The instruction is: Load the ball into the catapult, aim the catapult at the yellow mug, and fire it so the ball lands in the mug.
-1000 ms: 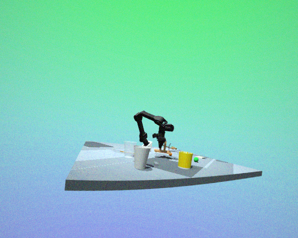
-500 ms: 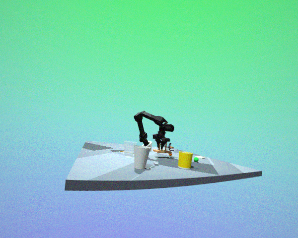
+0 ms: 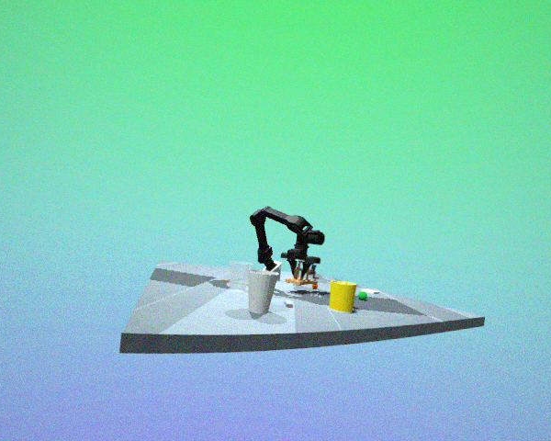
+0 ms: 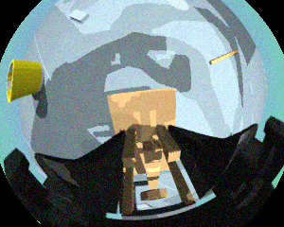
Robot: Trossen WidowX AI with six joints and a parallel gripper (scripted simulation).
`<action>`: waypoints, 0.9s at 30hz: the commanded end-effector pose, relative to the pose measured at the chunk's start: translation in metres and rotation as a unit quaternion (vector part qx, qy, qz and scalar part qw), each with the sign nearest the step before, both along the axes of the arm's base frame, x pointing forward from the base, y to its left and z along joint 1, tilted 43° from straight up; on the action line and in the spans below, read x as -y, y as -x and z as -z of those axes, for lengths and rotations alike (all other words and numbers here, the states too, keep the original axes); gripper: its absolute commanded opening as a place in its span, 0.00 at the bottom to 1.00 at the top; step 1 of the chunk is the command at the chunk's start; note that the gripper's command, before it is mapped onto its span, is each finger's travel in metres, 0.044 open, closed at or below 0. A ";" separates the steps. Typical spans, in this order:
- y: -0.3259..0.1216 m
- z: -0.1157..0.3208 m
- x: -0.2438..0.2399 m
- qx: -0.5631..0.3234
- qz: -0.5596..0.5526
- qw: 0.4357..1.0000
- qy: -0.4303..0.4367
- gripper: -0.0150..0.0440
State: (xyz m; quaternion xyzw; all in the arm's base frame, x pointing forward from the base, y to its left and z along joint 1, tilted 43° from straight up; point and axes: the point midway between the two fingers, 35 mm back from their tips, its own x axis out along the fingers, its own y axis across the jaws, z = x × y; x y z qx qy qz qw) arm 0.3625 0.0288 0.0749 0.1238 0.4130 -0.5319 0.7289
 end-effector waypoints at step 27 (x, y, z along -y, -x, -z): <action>-0.010 0.025 0.020 -0.003 -0.014 1.000 0.000 0.25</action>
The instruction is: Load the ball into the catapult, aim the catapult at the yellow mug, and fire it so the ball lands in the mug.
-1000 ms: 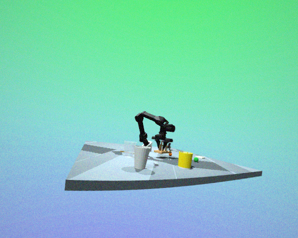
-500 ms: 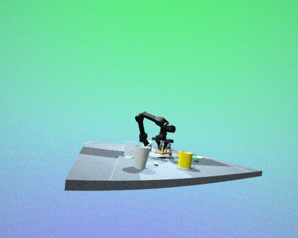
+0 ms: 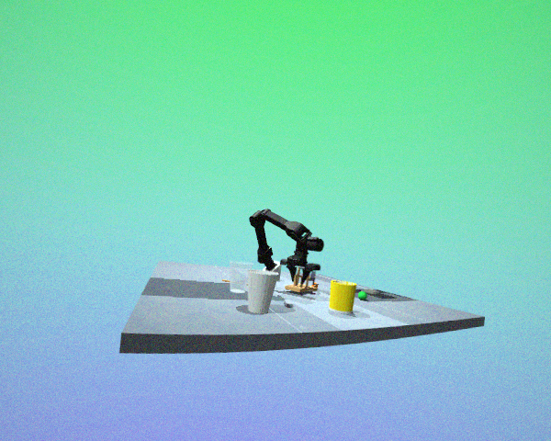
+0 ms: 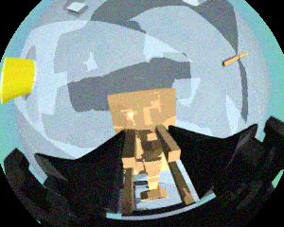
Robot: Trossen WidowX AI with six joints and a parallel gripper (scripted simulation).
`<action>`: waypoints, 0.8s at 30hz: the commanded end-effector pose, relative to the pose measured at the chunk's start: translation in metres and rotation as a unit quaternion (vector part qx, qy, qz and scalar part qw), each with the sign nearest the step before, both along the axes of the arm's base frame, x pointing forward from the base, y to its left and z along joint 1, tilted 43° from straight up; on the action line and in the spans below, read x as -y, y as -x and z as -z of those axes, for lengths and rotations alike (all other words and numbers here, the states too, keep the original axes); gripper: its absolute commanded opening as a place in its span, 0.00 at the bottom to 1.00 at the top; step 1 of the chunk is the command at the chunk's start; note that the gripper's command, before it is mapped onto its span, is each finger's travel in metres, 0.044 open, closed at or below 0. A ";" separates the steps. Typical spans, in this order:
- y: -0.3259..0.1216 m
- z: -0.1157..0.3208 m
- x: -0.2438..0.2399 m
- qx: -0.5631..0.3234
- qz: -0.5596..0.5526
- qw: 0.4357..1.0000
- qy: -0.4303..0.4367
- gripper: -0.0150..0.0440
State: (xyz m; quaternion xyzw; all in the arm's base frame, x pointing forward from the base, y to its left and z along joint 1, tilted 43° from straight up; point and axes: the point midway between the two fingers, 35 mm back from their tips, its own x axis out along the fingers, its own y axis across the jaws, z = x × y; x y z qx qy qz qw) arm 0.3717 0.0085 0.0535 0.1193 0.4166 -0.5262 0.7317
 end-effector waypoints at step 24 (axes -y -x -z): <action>-0.001 0.006 0.006 0.000 0.000 1.000 0.000 0.83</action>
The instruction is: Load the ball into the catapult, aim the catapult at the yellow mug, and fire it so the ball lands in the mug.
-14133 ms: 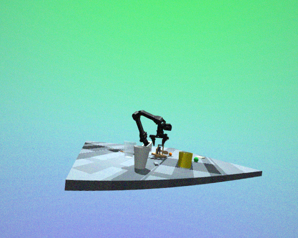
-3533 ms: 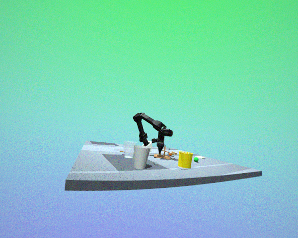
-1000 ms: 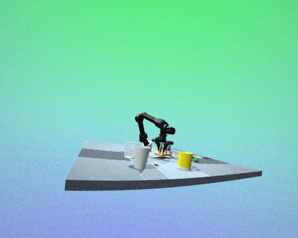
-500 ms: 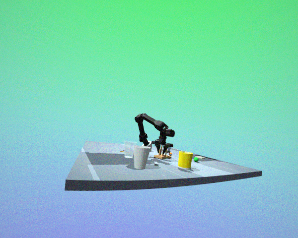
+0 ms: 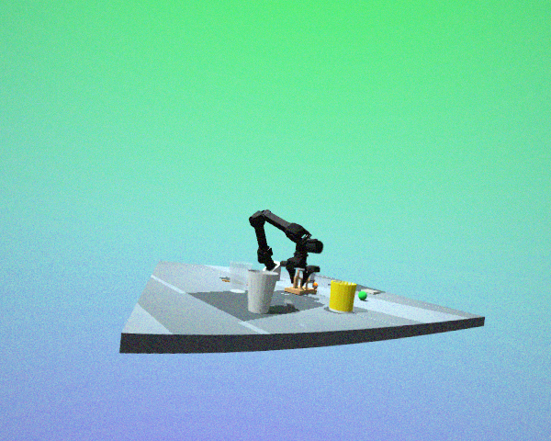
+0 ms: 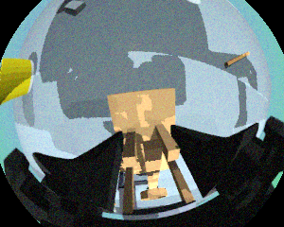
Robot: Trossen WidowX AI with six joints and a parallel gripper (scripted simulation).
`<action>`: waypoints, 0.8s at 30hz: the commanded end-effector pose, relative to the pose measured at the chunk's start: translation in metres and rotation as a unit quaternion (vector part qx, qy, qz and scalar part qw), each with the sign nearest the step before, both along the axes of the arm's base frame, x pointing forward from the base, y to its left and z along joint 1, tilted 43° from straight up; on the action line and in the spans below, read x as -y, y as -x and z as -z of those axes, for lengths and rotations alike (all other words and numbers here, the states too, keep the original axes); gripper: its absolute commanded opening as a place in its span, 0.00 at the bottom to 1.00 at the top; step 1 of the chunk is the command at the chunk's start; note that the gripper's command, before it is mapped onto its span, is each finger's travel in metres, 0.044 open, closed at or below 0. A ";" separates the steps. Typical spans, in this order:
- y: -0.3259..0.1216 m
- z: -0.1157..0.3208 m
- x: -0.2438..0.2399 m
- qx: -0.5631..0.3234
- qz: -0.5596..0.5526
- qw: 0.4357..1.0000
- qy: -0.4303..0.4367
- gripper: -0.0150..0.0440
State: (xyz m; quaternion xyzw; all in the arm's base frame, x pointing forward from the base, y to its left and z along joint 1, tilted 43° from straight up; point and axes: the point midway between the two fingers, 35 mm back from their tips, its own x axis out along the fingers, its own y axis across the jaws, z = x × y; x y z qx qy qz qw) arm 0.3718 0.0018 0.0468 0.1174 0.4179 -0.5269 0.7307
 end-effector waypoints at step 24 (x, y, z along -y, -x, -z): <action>0.009 -0.063 -0.059 0.002 -0.006 1.000 -0.002 1.00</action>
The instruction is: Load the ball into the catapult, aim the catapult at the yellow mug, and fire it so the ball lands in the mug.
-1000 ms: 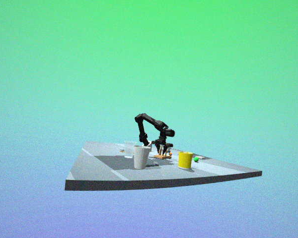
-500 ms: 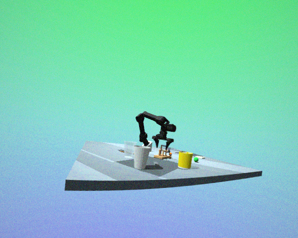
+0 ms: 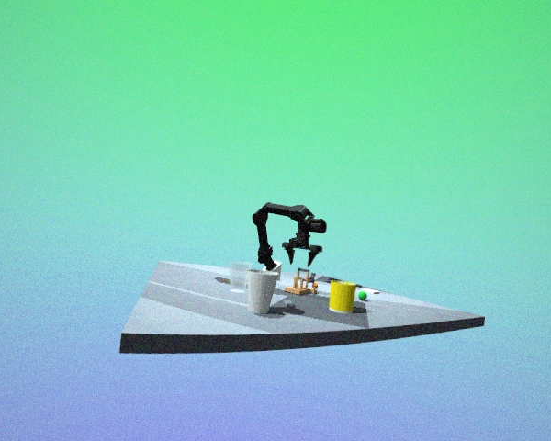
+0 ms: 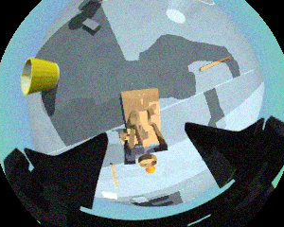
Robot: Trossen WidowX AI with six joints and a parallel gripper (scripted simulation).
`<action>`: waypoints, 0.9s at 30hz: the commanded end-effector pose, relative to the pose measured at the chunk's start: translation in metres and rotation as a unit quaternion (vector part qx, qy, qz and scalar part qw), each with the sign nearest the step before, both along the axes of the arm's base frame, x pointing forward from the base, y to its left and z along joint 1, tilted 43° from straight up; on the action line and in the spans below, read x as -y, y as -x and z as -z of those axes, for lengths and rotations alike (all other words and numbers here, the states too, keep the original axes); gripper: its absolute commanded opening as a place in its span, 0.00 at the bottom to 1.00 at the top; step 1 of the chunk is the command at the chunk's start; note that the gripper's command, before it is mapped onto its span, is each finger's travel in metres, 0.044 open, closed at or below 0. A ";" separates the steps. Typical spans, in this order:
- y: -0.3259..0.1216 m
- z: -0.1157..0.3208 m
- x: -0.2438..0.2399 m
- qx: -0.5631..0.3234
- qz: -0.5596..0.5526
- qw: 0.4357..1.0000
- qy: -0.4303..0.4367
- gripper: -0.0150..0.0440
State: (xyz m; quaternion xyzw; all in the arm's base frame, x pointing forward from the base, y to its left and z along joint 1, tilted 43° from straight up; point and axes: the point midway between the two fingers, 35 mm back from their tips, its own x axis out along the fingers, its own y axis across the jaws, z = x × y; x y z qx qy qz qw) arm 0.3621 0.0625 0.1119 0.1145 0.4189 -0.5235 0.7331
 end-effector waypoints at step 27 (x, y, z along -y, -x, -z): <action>-0.008 0.051 0.047 0.004 -0.001 1.000 -0.001 1.00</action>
